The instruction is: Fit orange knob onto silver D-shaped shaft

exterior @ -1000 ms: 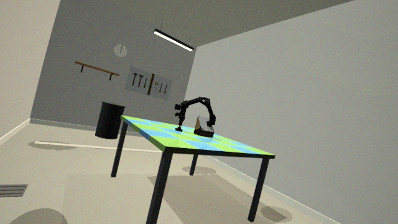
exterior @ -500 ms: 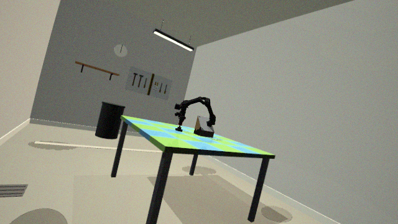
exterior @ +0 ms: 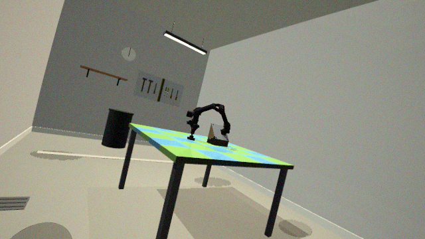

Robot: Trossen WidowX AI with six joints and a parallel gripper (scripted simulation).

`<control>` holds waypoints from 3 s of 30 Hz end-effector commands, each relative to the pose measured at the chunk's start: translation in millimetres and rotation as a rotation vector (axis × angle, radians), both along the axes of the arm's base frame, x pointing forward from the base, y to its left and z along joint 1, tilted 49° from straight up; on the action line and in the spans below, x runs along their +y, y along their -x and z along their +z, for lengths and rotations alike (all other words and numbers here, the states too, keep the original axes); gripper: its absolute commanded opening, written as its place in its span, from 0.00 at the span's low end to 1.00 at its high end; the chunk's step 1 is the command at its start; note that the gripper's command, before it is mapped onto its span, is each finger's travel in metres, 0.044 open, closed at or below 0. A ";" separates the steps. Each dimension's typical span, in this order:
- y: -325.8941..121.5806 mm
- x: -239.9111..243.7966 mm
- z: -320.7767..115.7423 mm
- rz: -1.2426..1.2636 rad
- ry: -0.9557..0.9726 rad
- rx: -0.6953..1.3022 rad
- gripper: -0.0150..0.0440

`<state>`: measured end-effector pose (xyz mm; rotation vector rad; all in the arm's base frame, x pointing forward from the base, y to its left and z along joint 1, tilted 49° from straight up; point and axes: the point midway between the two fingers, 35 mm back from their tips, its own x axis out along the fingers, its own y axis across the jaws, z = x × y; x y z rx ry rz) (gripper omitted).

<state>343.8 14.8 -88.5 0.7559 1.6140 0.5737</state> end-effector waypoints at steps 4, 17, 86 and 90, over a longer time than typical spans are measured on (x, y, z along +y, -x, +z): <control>-0.7 0.8 -0.1 0.003 -0.005 -0.006 0.25; -2.4 -2.2 2.9 0.003 -0.005 -0.006 0.25; -1.4 1.7 0.2 0.280 -0.040 -0.318 0.25; -1.2 2.1 0.2 0.280 -0.040 -0.318 0.25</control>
